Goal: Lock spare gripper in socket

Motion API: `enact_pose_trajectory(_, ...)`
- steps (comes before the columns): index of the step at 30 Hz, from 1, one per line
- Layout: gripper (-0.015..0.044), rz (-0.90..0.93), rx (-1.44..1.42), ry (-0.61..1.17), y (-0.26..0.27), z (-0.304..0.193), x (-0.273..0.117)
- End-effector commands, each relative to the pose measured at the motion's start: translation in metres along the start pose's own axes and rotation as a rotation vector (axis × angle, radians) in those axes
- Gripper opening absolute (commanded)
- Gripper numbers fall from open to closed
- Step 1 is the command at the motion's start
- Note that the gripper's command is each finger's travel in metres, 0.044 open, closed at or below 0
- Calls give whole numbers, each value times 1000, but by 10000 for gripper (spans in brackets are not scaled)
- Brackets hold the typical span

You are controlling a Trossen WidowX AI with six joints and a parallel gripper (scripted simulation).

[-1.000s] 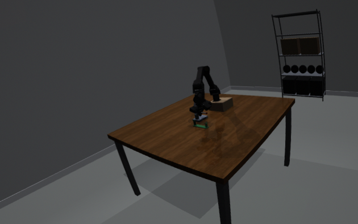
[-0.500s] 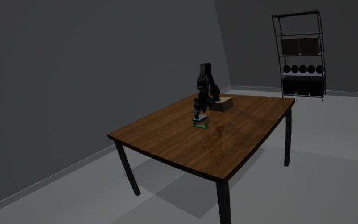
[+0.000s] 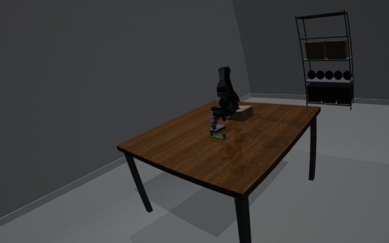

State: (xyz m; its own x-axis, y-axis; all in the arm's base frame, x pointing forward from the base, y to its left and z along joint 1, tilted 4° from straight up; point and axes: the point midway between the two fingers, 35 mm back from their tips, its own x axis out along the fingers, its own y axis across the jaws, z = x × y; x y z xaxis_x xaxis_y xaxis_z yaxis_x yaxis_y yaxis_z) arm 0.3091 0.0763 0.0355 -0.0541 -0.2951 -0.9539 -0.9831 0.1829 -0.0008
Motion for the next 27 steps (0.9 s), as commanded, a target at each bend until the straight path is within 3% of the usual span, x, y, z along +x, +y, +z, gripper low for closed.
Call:
enact_pose_trajectory(1, 0, 10, 3, -2, 4, 4, 17)
enact_pose_trajectory(11, 0, 4, 6, -3, 7, 10, 44)
enact_pose_trajectory(27, 0, 6, 6, -4, 5, -1, 41)
